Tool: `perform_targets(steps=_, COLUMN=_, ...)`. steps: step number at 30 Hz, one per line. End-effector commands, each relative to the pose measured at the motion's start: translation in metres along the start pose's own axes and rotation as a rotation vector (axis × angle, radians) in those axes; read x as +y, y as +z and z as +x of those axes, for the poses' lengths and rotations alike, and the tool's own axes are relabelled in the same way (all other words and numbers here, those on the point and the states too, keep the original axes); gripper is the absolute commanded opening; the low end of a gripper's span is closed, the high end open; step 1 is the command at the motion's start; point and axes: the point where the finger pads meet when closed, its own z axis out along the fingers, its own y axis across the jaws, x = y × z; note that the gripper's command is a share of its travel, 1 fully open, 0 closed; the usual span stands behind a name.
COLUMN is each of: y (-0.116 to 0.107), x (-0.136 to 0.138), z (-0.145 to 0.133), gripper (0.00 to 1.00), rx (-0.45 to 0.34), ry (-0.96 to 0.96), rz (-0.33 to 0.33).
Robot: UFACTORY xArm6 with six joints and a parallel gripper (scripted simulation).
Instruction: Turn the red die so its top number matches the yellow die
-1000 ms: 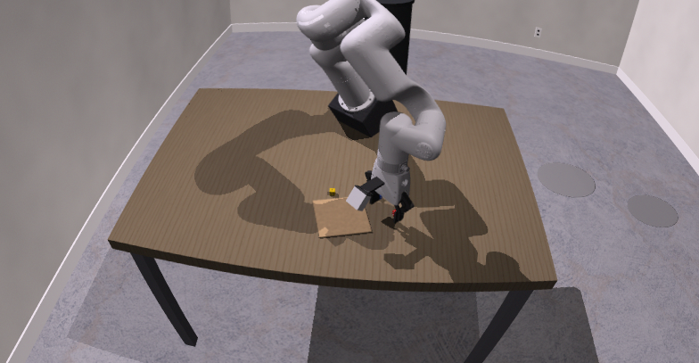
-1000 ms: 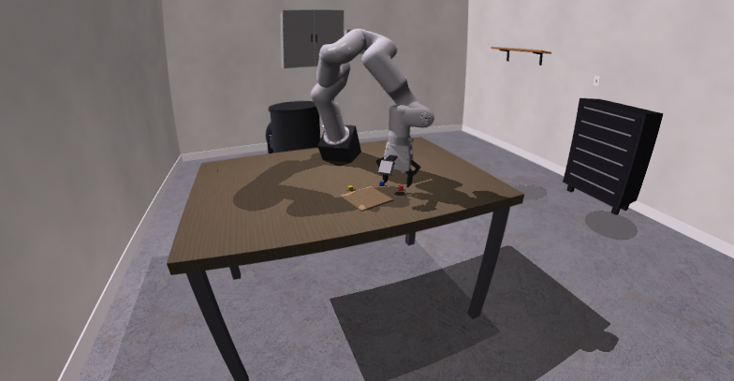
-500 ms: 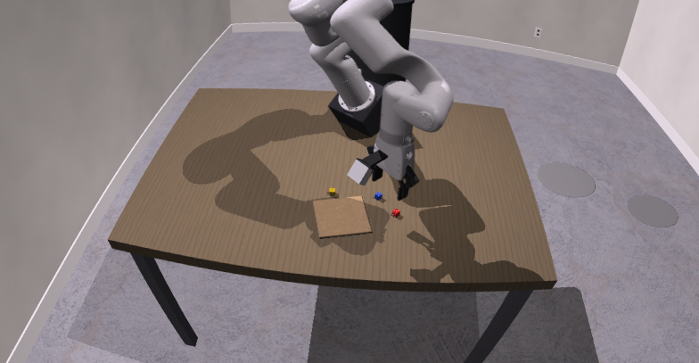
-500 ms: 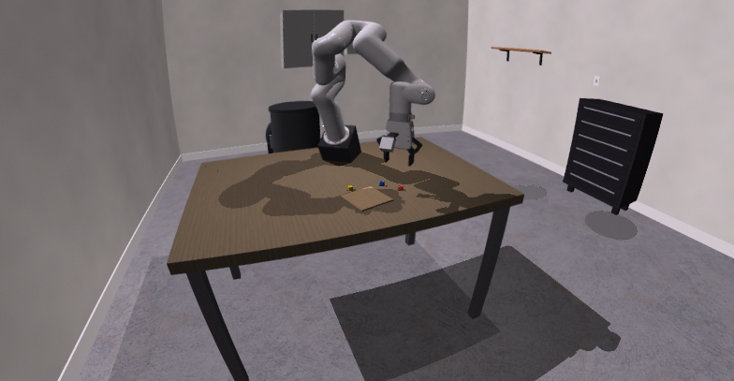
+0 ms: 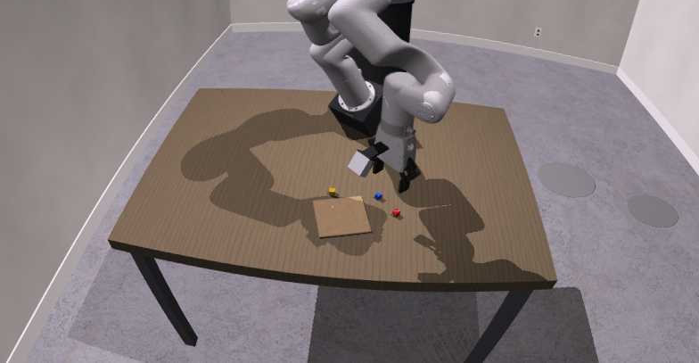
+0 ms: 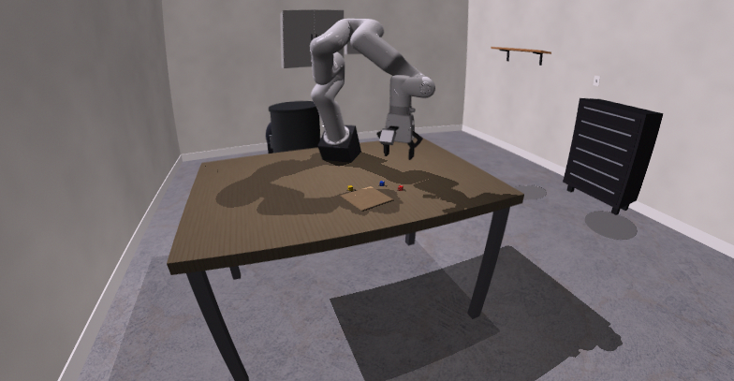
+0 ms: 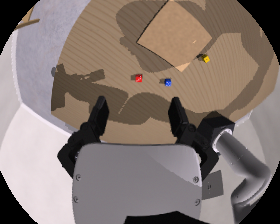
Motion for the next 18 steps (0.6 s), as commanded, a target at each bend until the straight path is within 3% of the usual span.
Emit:
perform_targets(steps=1, y=0.005, x=-0.001, z=-0.024, gripper=1.0, rx=0.0, ry=0.006, rz=0.002)
perform_targets(steps=4, y=0.01, x=-0.001, z=-0.04, gripper=1.0, rx=0.0, ry=0.01, rz=0.003)
perform_targets(steps=18, y=0.01, x=-0.001, z=-0.04, gripper=1.0, rx=0.0, ry=0.01, rz=0.003)
